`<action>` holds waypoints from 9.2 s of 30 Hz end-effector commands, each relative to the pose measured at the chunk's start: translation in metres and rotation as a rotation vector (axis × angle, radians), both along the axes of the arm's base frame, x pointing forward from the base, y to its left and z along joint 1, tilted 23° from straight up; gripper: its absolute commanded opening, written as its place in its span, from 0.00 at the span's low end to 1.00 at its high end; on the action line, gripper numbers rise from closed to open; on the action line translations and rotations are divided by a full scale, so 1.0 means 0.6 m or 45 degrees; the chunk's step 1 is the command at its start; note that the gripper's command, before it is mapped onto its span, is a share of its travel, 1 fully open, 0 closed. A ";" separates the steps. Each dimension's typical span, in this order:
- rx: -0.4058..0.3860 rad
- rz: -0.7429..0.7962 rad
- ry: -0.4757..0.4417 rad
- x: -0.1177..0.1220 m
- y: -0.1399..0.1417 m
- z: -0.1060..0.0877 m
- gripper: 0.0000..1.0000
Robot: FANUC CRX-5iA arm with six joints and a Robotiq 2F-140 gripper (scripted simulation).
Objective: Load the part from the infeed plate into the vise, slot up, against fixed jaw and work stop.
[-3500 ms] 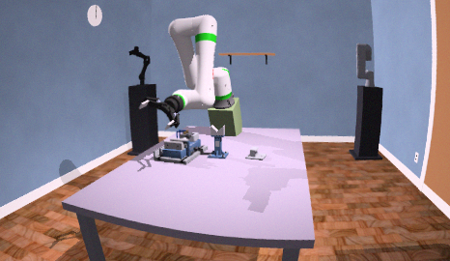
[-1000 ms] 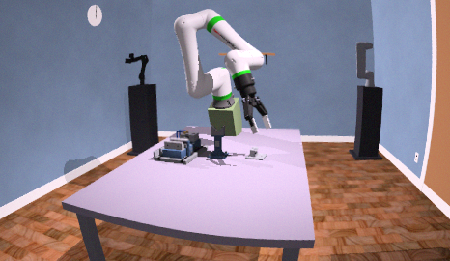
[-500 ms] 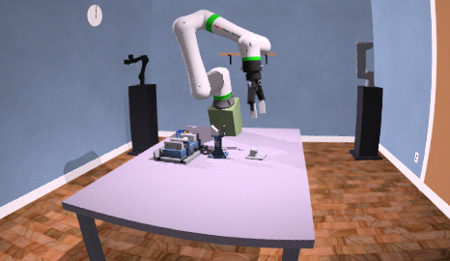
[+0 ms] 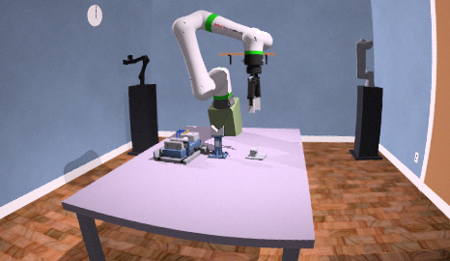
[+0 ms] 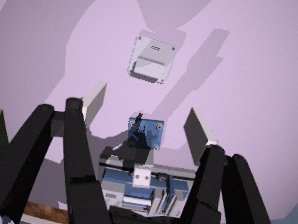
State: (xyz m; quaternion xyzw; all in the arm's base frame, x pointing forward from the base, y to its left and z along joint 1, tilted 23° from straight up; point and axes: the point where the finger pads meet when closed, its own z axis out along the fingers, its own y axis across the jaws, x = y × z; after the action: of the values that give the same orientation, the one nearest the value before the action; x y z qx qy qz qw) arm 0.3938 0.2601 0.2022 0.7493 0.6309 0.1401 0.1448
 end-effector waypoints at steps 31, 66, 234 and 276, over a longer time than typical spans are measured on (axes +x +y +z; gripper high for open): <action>0.000 0.000 0.000 0.000 0.000 0.000 0.51; 0.000 0.000 0.000 0.011 -0.001 -0.025 0.51; 0.000 0.000 0.000 0.137 -0.013 -0.320 0.00; 0.000 0.000 0.000 0.136 -0.013 -0.317 0.00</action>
State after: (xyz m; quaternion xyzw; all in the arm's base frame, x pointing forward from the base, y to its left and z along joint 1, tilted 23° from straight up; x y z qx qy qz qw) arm 0.4757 0.2519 0.0112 0.7493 0.6309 0.1401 0.1447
